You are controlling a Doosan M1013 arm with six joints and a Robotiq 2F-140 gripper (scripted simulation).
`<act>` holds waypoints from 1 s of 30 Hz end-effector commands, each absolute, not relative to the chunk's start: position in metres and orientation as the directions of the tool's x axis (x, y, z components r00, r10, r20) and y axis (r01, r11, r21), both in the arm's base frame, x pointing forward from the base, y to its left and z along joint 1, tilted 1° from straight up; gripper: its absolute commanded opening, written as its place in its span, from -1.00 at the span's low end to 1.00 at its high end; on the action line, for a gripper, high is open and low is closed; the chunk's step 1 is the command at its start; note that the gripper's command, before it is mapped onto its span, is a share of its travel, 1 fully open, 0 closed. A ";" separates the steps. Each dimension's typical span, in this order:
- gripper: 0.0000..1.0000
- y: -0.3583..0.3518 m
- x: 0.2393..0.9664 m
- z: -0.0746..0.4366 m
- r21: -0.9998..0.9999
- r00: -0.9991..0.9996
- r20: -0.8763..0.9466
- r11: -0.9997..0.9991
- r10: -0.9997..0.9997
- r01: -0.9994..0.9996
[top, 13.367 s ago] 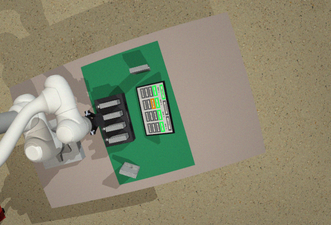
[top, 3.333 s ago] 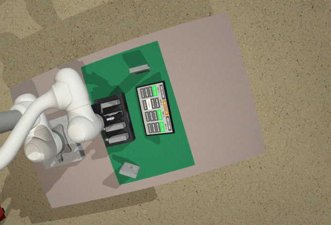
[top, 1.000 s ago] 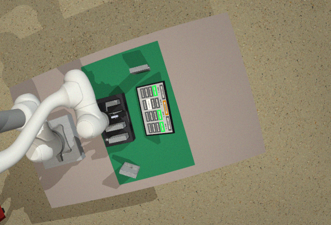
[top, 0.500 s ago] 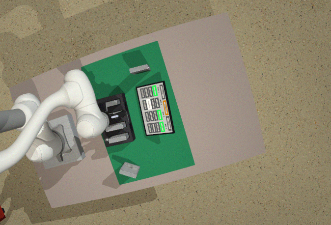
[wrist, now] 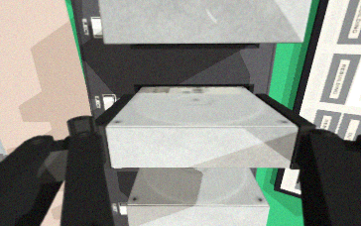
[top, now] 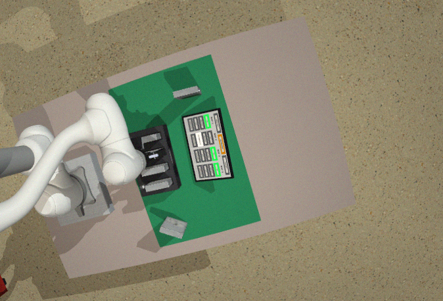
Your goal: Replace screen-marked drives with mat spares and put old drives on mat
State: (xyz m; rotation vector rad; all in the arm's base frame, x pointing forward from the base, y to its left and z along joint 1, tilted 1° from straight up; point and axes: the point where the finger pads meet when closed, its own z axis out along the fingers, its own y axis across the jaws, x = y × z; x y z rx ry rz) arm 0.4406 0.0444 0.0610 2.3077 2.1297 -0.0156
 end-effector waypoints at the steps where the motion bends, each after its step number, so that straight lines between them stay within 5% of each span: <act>1: 0.45 0.044 0.441 0.062 -0.005 0.080 -0.008 -0.080 0.997 0.997; 28: 0.41 0.044 0.441 0.064 -0.005 0.080 -0.008 -0.080 0.997 0.997; 29: -0.80 0.044 0.441 0.064 -0.005 0.080 -0.008 -0.080 0.997 0.997; 30: -0.80 0.044 0.441 0.064 -0.005 0.080 -0.008 -0.080 0.997 0.997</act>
